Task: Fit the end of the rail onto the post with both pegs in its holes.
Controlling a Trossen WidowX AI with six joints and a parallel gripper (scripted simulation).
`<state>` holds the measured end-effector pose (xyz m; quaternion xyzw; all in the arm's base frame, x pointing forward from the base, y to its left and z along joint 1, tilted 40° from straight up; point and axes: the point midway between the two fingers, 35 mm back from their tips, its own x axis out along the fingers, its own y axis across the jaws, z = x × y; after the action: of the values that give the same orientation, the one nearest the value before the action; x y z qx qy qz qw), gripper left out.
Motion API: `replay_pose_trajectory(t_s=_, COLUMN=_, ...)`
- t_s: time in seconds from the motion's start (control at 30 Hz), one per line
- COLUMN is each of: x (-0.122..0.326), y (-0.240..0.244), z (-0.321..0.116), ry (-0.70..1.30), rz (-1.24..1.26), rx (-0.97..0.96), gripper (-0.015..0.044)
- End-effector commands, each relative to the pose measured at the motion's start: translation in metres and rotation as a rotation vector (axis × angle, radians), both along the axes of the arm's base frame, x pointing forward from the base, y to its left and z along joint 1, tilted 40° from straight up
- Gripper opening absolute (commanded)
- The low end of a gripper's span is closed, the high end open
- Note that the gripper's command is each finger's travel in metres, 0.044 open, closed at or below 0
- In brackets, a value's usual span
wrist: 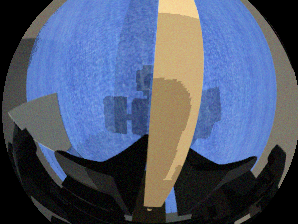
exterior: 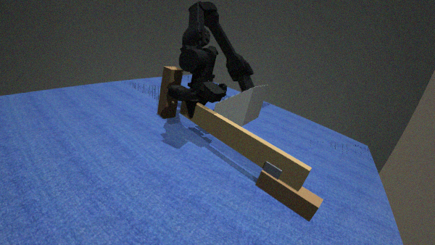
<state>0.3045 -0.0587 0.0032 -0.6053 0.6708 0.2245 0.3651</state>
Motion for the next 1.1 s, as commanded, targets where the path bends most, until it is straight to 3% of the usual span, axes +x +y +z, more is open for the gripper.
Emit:
replay_pose_trajectory(t_s=0.0, x=0.0010, y=0.0018, z=0.0007, ry=-0.003, rz=0.006, rx=0.003, gripper=0.0000)
replay_pose_trajectory(t_s=1.07, x=0.0017, y=0.0030, z=-0.0008, ry=-0.003, rz=0.006, rx=0.003, gripper=0.0000)
